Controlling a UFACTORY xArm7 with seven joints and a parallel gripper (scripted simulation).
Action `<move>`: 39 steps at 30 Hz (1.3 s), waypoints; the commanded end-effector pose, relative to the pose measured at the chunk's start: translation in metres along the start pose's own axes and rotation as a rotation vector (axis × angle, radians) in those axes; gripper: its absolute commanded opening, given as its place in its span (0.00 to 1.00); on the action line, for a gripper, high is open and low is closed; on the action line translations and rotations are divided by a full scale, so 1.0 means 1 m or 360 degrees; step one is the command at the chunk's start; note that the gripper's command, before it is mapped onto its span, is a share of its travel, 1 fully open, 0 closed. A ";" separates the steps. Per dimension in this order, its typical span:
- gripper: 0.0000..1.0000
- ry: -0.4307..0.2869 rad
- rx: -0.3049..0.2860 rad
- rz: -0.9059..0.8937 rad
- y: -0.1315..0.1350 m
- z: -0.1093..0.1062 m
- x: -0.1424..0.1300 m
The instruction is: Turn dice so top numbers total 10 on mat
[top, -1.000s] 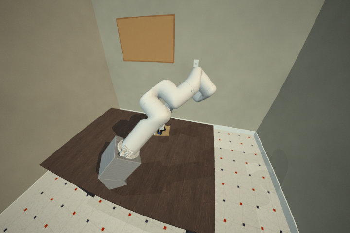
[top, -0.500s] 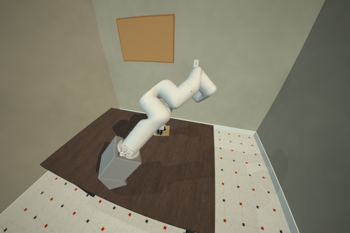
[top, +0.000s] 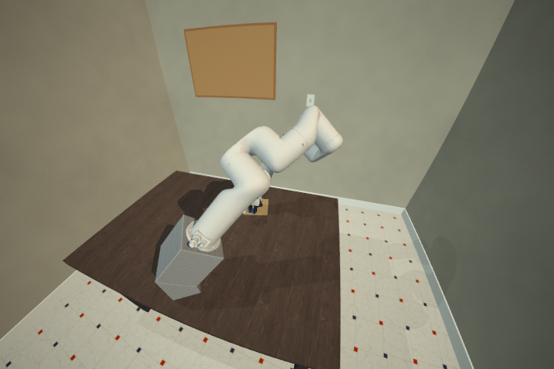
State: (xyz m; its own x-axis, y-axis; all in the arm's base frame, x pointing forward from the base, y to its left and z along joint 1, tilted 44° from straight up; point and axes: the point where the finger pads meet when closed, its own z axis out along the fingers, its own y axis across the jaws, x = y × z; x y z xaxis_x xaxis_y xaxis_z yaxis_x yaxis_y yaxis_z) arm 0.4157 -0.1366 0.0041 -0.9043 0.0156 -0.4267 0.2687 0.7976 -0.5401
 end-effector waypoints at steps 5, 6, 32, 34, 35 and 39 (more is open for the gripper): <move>0.23 -0.0004 -0.0002 -0.0001 0.001 -0.001 -0.001; 0.23 -0.0004 -0.0002 -0.0001 0.001 -0.001 -0.001; 0.36 -0.0004 -0.0002 -0.0001 0.001 -0.014 -0.001; 0.36 -0.0004 -0.0002 -0.0001 0.001 -0.018 -0.001; 0.36 -0.0004 -0.0002 -0.0001 0.001 -0.023 -0.001; 0.36 -0.0004 -0.0002 -0.0001 0.001 -0.045 -0.001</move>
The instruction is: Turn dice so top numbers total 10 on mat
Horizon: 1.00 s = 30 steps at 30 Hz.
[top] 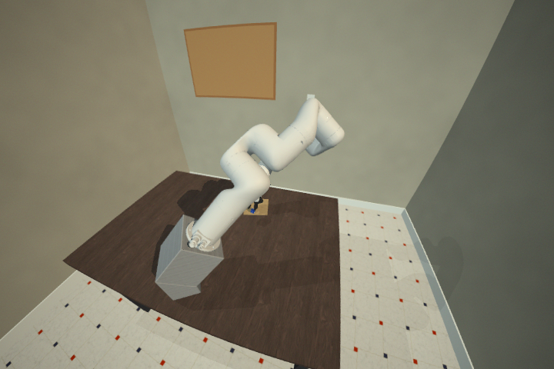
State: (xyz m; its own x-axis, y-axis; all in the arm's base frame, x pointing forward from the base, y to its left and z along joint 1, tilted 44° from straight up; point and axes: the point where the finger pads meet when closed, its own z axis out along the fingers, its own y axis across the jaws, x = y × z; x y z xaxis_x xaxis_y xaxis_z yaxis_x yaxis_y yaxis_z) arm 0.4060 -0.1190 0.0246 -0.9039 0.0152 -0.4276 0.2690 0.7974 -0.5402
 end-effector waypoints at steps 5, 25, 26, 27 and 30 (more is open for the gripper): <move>0.36 -0.0002 -0.0003 -0.0002 0.000 -0.042 -0.001; 1.00 -0.0002 -0.0003 -0.0002 0.000 -0.062 -0.001; 1.00 -0.0002 -0.0003 -0.0002 0.000 -0.062 -0.001; 1.00 -0.0002 -0.0003 -0.0002 0.000 -0.062 -0.001; 1.00 -0.0002 -0.0003 -0.0002 0.000 -0.062 -0.001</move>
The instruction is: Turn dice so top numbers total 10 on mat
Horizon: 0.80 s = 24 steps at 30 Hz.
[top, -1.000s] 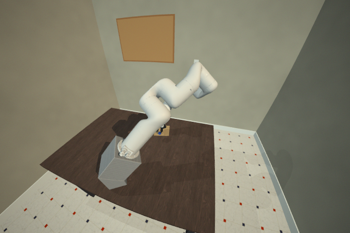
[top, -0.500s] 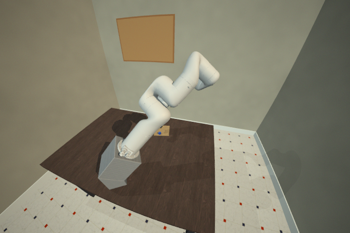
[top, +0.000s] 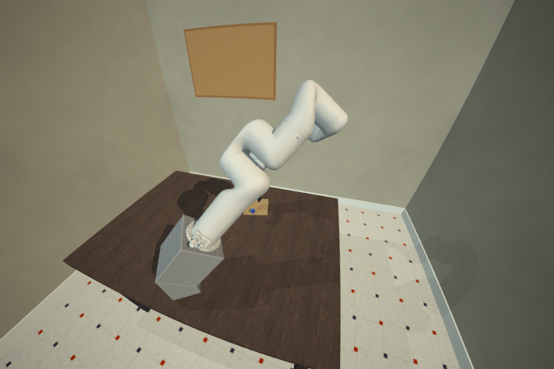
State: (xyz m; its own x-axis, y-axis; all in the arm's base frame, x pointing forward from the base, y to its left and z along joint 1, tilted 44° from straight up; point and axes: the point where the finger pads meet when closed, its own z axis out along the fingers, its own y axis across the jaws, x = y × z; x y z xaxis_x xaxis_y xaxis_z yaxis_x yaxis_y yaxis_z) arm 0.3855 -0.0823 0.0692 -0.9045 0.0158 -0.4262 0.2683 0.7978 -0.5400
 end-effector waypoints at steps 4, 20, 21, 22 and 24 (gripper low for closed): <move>1.00 -0.0005 -0.0002 -0.0001 0.001 -0.001 -0.001; 1.00 -0.0001 -0.0002 -0.0191 0.007 0.000 0.001; 1.00 0.0000 -0.0002 -0.0246 0.008 0.001 0.001; 1.00 0.0001 -0.0003 -0.0310 0.010 0.001 0.002; 1.00 0.0004 -0.0003 -0.0463 0.015 0.002 0.003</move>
State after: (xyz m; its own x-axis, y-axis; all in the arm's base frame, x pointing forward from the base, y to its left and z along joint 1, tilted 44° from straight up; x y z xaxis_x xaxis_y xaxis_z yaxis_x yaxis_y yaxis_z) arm 0.3863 -0.0768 0.0627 -0.9357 -0.1159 -0.3333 0.1168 0.7897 -0.6023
